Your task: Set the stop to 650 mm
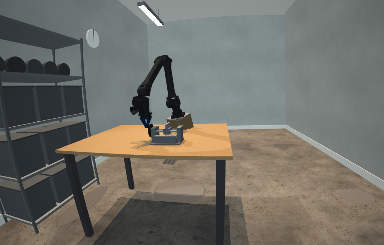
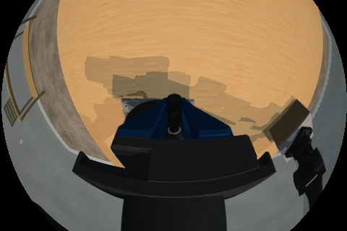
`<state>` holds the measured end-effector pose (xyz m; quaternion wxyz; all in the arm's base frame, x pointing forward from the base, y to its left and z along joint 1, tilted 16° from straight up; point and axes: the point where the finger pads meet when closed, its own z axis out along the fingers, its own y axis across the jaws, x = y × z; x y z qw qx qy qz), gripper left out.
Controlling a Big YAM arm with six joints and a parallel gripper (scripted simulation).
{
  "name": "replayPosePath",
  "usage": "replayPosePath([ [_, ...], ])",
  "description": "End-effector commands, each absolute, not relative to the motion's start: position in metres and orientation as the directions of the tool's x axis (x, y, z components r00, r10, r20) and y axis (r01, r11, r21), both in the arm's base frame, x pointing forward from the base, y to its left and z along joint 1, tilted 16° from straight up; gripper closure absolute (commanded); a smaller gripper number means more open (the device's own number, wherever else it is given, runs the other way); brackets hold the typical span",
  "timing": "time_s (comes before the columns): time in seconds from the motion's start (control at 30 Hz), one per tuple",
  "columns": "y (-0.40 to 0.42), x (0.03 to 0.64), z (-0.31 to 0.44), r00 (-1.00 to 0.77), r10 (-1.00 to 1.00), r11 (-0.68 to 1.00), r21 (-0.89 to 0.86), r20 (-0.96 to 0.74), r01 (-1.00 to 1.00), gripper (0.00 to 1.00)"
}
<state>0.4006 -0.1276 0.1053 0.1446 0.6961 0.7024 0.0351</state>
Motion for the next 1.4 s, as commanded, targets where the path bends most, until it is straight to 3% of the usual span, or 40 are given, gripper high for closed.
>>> replayPosePath([
  [0.0, -0.135, 0.395, 0.096, 0.015, 0.988, 0.023, 0.235, -0.156, 0.972, 0.94],
  [1.37, -0.142, 0.413, 0.102, 0.031, 0.986, 0.012, 0.261, -0.162, 0.965, 0.94],
])
